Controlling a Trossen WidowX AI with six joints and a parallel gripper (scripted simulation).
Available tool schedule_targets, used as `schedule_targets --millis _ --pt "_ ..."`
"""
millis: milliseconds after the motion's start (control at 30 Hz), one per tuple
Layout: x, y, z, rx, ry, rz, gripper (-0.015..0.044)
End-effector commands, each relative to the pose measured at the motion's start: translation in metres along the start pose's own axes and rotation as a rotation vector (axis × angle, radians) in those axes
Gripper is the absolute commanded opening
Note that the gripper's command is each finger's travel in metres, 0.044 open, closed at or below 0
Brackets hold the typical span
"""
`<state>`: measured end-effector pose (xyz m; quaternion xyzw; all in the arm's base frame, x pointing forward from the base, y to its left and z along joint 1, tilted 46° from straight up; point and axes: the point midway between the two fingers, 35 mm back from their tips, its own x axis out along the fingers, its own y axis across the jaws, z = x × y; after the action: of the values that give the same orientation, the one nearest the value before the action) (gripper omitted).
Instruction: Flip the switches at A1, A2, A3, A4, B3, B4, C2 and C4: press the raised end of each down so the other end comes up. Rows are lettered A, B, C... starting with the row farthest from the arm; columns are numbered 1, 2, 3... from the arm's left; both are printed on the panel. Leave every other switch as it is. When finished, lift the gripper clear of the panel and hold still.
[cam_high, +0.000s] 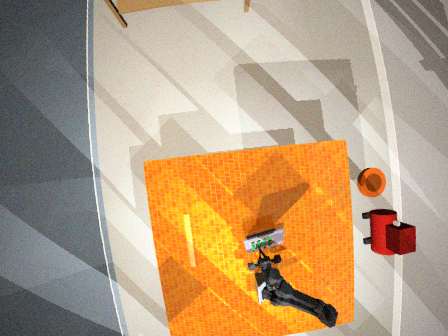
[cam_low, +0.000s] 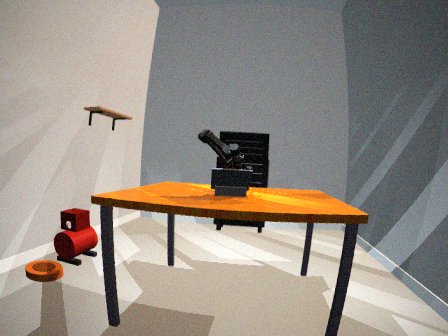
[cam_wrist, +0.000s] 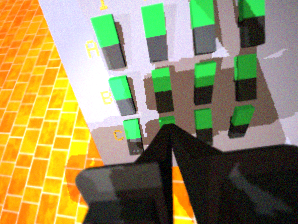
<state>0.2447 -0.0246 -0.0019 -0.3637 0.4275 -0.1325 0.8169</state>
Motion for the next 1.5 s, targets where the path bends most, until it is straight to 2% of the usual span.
schedule_targets --millis 0,1467 --pt "0.0001 0.0004 0.0004 -0.002 -0.002 0.003 0.0000" --pt "0.0055 0.0004 0.0005 -0.002 -0.002 0.003 0.0000"
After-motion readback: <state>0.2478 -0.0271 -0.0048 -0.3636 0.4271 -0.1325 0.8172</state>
